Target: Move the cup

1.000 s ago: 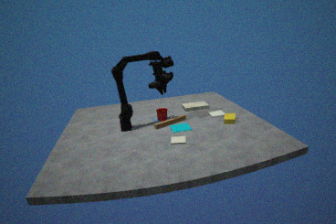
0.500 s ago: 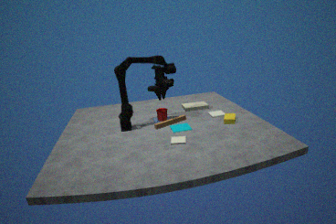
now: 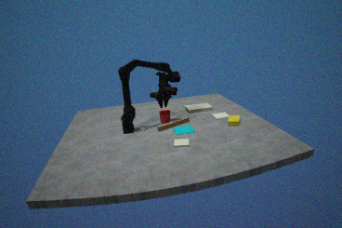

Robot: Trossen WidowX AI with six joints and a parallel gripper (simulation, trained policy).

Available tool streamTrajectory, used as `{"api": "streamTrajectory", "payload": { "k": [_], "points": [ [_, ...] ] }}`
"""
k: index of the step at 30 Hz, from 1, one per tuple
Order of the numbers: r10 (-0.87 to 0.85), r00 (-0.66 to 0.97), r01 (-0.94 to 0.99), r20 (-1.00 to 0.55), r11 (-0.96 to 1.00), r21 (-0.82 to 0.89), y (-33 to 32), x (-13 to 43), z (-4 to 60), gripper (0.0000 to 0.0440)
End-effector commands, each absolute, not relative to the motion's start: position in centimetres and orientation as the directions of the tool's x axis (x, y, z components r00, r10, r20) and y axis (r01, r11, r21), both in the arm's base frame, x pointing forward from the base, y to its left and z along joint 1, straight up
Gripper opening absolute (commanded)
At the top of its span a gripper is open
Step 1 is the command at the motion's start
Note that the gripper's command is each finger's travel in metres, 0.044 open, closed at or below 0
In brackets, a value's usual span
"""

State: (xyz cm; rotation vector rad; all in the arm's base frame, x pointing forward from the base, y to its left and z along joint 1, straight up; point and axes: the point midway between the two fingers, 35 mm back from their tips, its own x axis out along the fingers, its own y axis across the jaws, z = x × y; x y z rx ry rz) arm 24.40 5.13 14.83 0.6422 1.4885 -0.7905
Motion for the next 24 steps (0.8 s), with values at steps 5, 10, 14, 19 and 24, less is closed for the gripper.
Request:
{"api": "streamTrajectory", "payload": {
  "k": [5,10,14,19,24],
  "points": [
    [-0.087,-0.11,0.788,-0.99,0.6,-0.141,5.1,23.9,12.7,0.0175],
    [-0.096,-0.124,0.781,-0.988,0.604,-0.157,5.2,23.7,11.4,0.0177],
    [-0.103,-0.133,0.773,-0.986,0.612,-0.168,5.2,23.6,10.2,0.0177],
    [-0.109,-0.141,0.758,-0.984,0.628,-0.178,5.2,23.3,8.7,0.0176],
    [-0.112,-0.15,0.735,-0.982,0.651,-0.186,5.2,23.0,7.0,0.0175]
  ]
}}
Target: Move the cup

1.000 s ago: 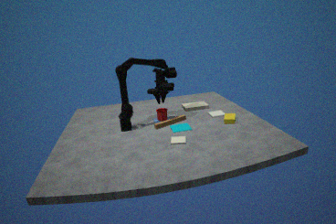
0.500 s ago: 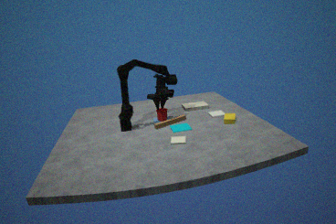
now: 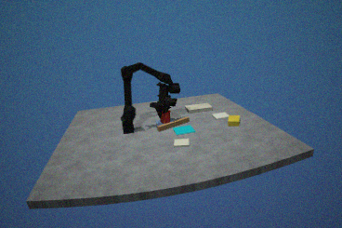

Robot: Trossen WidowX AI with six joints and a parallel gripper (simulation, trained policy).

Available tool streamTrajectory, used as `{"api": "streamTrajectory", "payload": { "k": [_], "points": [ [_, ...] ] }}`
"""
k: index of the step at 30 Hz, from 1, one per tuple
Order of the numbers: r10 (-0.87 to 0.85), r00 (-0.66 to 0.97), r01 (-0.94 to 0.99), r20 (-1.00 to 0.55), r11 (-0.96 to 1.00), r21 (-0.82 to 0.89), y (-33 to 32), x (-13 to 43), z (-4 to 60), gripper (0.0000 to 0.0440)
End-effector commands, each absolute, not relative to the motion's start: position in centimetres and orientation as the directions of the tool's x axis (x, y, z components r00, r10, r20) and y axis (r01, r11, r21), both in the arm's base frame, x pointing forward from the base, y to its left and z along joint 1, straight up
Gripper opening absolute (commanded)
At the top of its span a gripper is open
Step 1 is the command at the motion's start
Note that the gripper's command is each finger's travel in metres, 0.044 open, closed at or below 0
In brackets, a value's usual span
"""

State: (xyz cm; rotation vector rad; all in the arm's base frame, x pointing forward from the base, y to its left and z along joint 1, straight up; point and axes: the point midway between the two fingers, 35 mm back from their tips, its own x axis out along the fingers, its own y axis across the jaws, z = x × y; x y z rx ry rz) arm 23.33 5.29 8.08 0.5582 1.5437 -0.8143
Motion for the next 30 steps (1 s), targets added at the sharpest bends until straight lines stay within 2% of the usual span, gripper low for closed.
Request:
{"api": "streamTrajectory", "payload": {
  "k": [1,2,8,10,30],
  "points": [
    [-0.112,-0.151,0.73,-0.982,0.657,-0.187,5.2,23.0,6.7,0.0174],
    [-0.111,-0.15,0.725,-0.982,0.663,-0.186,5.3,23.0,6.4,0.0171],
    [-0.115,-0.136,0.689,-0.984,0.702,-0.177,5.1,22.9,5.2,0.0032],
    [-0.116,-0.126,0.683,-0.985,0.71,-0.171,5.0,23.1,5.3,0.0003],
    [-0.075,-0.023,0.723,-0.997,0.687,-0.069,4.7,24.9,8.2,0.0]
  ]
}}
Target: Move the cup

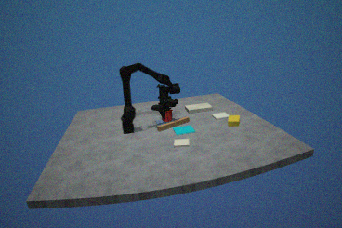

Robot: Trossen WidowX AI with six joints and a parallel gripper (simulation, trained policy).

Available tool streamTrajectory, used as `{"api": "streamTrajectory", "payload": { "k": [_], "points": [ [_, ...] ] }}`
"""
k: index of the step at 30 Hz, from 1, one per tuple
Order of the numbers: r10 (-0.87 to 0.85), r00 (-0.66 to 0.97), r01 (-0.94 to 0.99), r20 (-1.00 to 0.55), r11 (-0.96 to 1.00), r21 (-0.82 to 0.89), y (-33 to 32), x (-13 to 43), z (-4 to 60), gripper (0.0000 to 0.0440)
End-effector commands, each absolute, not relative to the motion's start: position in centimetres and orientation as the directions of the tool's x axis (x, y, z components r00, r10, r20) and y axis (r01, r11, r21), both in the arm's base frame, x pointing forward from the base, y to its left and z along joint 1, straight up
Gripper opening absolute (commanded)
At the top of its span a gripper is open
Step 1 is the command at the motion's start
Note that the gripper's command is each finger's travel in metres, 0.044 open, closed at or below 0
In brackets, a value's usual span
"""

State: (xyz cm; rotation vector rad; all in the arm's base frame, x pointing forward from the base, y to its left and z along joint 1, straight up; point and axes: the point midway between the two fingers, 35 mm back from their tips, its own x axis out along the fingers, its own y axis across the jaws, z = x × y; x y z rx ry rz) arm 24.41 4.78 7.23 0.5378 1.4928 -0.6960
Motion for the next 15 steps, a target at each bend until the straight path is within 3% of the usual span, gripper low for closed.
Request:
{"api": "streamTrajectory", "payload": {
  "k": [1,15],
  "points": [
    [-0.073,-0.019,0.728,-0.997,0.683,-0.064,4.7,25.0,8.4,0.0],
    [-0.049,0.06,0.798,-0.997,0.602,0.018,3.1,26.5,12.5,0.0]
  ]
}}
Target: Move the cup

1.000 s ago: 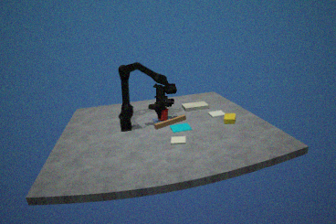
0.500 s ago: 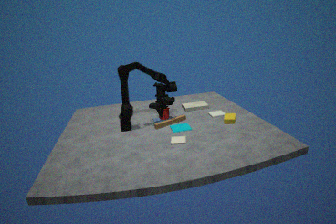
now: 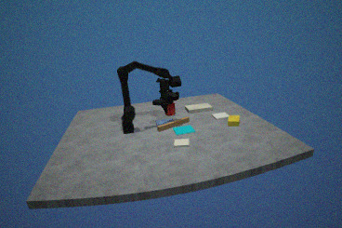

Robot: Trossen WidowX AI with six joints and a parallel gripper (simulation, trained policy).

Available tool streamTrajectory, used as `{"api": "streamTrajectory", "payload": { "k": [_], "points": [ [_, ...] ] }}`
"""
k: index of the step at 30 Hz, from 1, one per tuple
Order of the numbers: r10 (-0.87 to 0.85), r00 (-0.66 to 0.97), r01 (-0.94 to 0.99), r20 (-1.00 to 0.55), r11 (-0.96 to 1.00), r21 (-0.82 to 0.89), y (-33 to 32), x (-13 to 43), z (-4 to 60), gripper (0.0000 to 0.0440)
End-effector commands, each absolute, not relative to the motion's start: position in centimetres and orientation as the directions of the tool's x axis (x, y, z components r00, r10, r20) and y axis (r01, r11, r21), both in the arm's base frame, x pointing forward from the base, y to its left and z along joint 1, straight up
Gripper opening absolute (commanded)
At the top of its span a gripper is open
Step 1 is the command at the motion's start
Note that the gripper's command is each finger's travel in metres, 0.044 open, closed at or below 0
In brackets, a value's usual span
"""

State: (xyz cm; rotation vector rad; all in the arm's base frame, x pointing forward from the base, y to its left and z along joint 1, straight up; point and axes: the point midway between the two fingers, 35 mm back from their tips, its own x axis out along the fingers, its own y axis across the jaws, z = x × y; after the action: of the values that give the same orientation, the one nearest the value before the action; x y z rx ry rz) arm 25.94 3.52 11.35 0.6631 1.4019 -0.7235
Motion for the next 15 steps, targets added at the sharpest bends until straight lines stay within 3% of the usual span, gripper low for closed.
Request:
{"api": "streamTrajectory", "payload": {
  "k": [1,15],
  "points": [
    [-0.049,0.066,0.802,-0.997,0.596,0.024,2.9,26.6,12.8,0.0],
    [-0.068,0.166,0.853,-0.984,0.511,0.108,-0.7,29.0,14.8,0.0]
  ]
}}
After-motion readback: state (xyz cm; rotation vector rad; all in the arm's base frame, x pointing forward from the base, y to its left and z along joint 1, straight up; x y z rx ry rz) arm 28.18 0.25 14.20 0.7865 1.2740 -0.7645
